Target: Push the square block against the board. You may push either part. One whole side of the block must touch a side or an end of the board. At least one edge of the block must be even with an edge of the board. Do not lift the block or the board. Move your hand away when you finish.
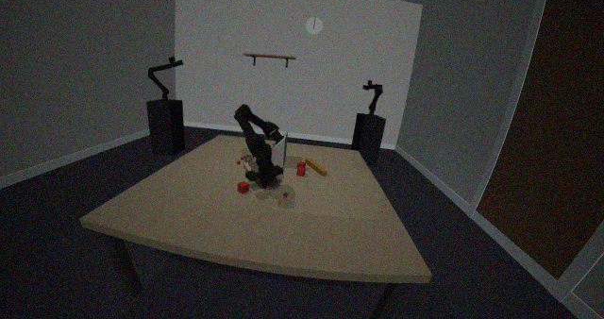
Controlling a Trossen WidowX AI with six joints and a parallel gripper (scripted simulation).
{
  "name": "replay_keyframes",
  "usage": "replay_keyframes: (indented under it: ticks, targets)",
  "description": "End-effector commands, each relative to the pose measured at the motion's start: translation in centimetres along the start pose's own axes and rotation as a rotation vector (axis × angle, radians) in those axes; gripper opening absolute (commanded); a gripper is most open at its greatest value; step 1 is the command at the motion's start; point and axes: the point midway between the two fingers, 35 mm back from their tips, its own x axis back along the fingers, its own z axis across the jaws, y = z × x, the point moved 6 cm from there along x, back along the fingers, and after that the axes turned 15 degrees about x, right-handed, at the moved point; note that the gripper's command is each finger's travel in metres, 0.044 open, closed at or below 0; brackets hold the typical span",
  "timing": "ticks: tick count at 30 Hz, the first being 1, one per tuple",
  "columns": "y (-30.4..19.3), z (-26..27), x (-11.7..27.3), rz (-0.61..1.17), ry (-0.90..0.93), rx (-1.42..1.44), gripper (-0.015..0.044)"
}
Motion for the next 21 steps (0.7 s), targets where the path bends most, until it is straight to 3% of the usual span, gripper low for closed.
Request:
replay_keyframes:
  ticks: [1,21]
  targets:
    - [-0.7,0.4,-0.3,0.011,0.008,0.011,0.0]
    - [-3.1,1.1,-0.3,0.012,0.008,0.012,0.0]
